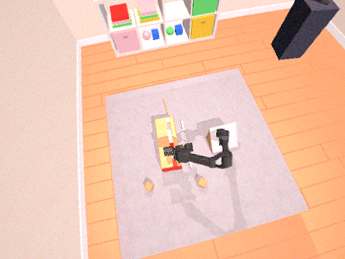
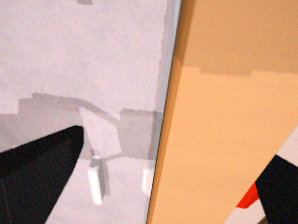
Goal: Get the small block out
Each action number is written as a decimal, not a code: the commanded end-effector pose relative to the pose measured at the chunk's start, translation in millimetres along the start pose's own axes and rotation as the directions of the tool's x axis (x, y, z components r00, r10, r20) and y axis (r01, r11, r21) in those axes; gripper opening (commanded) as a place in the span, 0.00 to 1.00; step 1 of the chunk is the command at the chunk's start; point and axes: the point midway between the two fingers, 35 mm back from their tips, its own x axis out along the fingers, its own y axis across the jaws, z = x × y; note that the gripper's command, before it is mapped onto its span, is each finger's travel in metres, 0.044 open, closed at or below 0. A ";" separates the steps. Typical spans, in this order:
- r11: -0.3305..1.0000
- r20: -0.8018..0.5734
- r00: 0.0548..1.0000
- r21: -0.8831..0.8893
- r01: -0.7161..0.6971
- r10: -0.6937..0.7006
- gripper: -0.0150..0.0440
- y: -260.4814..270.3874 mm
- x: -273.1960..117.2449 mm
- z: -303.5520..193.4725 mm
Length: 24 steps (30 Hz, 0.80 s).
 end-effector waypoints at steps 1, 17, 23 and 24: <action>1.000 0.006 1.000 0.006 -0.007 0.007 0.93 3.6 7.7 1.5; 1.000 0.001 1.000 0.005 -0.006 0.006 0.93 4.8 19.5 -6.6; 1.000 0.000 1.000 0.005 -0.006 0.006 0.93 5.3 26.5 -25.0; 1.000 0.000 1.000 0.005 -0.006 0.006 0.93 5.3 27.6 -27.9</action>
